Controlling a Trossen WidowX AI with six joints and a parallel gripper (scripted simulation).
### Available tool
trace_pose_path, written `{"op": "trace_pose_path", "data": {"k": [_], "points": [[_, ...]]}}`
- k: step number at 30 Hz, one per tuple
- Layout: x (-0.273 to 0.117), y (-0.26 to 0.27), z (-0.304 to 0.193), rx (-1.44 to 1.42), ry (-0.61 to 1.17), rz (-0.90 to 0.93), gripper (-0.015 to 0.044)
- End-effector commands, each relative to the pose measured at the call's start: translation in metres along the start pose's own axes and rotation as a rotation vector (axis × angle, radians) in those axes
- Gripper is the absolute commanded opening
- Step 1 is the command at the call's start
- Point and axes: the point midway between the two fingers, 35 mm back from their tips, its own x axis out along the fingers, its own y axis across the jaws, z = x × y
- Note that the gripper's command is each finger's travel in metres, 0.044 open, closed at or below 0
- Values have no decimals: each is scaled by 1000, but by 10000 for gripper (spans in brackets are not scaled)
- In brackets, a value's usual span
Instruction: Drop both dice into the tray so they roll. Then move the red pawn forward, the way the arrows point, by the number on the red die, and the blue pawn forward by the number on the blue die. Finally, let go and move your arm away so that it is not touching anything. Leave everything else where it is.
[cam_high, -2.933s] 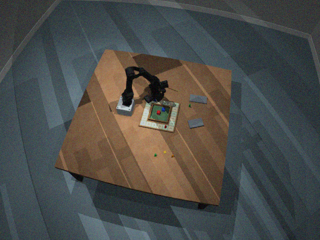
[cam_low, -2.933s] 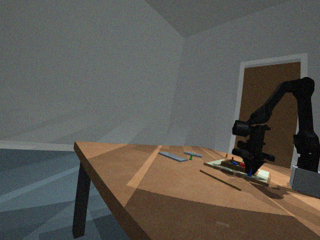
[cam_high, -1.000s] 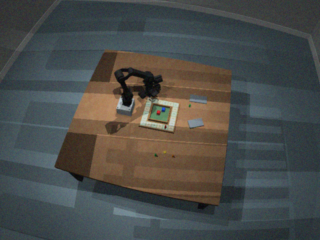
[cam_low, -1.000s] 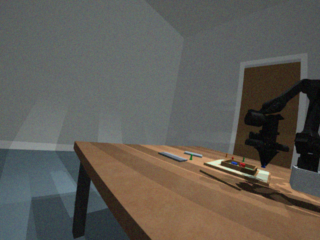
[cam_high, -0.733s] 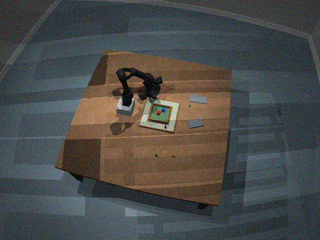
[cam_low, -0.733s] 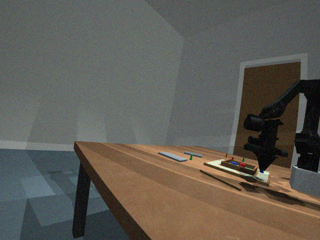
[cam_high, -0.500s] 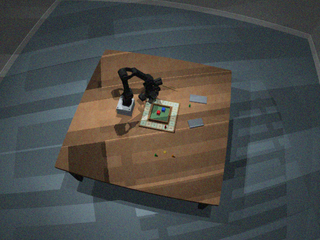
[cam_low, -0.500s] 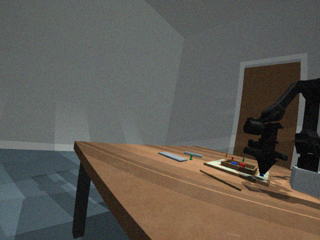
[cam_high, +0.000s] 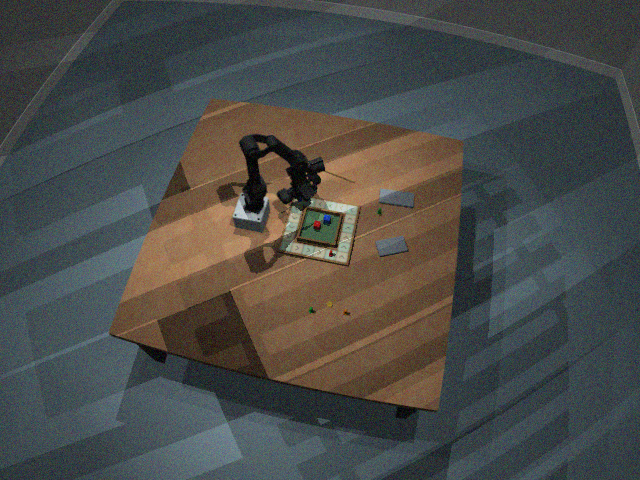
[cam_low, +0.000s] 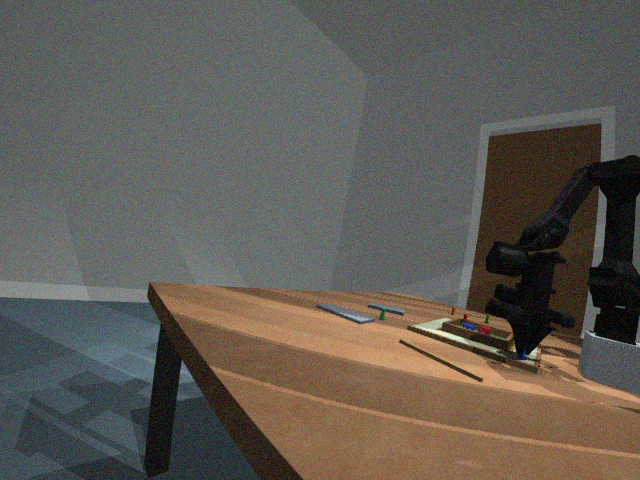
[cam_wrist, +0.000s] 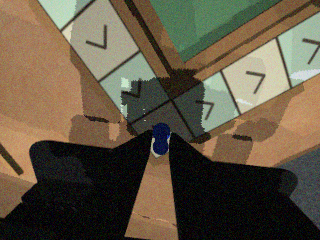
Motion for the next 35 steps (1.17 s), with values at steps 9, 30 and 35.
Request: {"op": "trace_pose_path", "data": {"k": [9, 30, 35], "points": [[-42, 2, 1, -1, 3, -2, 368], [-129, -79, 74, -650, 0, -9, 440], [-129, -79, 74, -650, 0, -9, 440]]}}
